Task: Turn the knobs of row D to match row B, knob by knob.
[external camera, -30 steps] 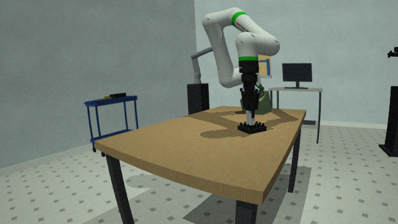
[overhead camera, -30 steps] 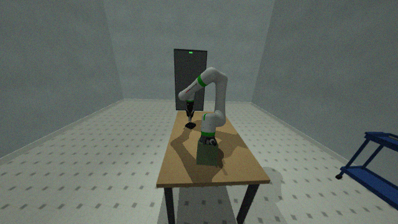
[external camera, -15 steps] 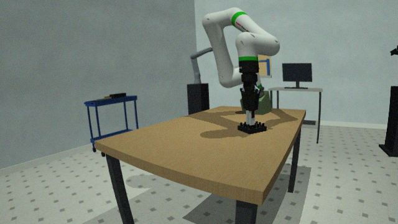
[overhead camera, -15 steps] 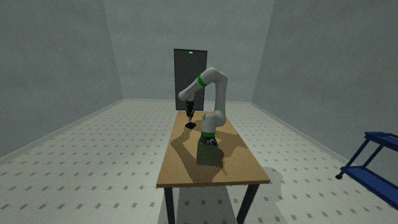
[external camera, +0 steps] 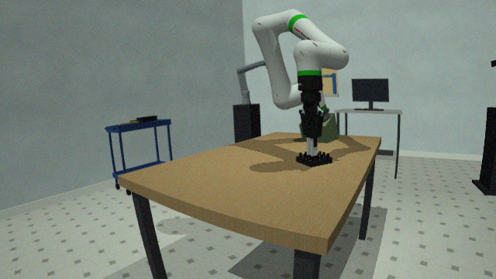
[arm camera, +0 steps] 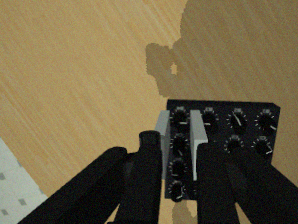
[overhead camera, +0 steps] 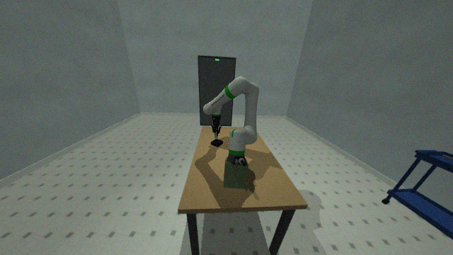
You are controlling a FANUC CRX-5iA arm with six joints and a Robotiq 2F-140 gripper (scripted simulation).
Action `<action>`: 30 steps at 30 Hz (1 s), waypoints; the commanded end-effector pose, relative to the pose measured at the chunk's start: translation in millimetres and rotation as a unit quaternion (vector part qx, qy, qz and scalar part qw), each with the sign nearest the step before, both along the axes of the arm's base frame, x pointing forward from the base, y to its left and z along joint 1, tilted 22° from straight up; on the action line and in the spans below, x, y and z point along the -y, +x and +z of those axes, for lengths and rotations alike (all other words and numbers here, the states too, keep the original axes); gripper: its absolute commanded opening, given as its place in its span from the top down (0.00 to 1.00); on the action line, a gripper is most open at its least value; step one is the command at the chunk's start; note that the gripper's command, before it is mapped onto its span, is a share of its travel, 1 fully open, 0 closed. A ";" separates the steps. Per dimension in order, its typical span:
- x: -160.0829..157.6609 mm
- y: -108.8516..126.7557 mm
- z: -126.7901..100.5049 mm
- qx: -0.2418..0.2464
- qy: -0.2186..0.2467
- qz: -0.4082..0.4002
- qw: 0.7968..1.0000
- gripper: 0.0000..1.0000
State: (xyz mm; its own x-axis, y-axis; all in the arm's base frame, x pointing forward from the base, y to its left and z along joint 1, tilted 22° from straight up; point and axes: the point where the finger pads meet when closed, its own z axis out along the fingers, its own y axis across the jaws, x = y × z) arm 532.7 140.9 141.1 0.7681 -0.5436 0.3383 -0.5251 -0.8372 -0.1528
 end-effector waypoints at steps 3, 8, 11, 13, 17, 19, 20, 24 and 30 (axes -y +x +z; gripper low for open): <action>-0.1 0.2 0.0 0.000 0.000 0.000 1.000 0.88; 0.0 0.9 -1.9 0.000 0.000 0.000 1.000 0.88; 0.2 1.7 -3.9 0.000 0.000 0.000 1.000 0.88; 0.3 2.3 -5.5 0.000 0.000 0.000 1.000 0.88; 0.4 3.0 -7.1 0.000 0.000 0.000 1.000 0.88; 0.5 3.6 -8.6 0.000 0.000 0.000 1.000 0.88; 0.5 3.9 -9.4 0.000 0.000 0.000 1.000 0.88; 0.7 4.8 -11.6 0.000 0.000 0.000 1.000 0.88; 0.7 5.2 -12.8 0.000 0.000 0.000 1.000 0.88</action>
